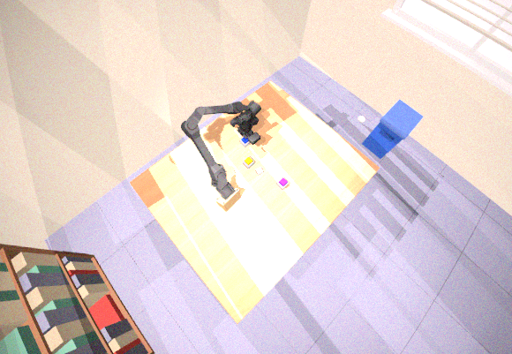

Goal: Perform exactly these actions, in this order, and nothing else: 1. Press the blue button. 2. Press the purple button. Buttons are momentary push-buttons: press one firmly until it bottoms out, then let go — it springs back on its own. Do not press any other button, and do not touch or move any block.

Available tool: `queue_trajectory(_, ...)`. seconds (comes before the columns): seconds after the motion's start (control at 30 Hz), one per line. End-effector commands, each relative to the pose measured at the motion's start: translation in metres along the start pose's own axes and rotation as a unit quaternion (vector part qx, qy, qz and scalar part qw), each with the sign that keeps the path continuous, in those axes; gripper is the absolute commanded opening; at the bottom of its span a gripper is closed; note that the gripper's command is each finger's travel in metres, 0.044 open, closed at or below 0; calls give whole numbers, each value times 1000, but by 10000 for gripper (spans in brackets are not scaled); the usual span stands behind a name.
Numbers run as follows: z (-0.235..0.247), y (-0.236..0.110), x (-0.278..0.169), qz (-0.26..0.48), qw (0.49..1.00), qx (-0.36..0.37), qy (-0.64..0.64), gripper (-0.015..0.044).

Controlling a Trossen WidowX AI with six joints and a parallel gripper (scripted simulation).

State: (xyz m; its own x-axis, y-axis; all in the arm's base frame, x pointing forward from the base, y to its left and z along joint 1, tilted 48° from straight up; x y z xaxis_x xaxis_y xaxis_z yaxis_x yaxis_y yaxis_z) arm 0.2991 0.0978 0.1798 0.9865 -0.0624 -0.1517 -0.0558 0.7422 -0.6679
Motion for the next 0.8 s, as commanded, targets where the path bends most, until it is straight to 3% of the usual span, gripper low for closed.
queue_trajectory(0.0,0,7,-1,2,1000,0,1,20)
queue_trajectory(0.77,0,20,-1,2,1000,1,1,20)
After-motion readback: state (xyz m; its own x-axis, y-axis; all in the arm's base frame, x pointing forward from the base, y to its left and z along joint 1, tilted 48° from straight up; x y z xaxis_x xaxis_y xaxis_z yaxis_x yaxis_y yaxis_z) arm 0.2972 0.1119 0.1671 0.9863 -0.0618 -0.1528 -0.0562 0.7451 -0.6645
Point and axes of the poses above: the point midway between the two fingers, 35 mm back from their tips, its own y axis out along the fingers, its own z axis across the jaws, x = y × z, the point moved 8 cm from there along -y, back along the fingers, and after that the axes turned 9 degrees about y, right-handed, at the moved point
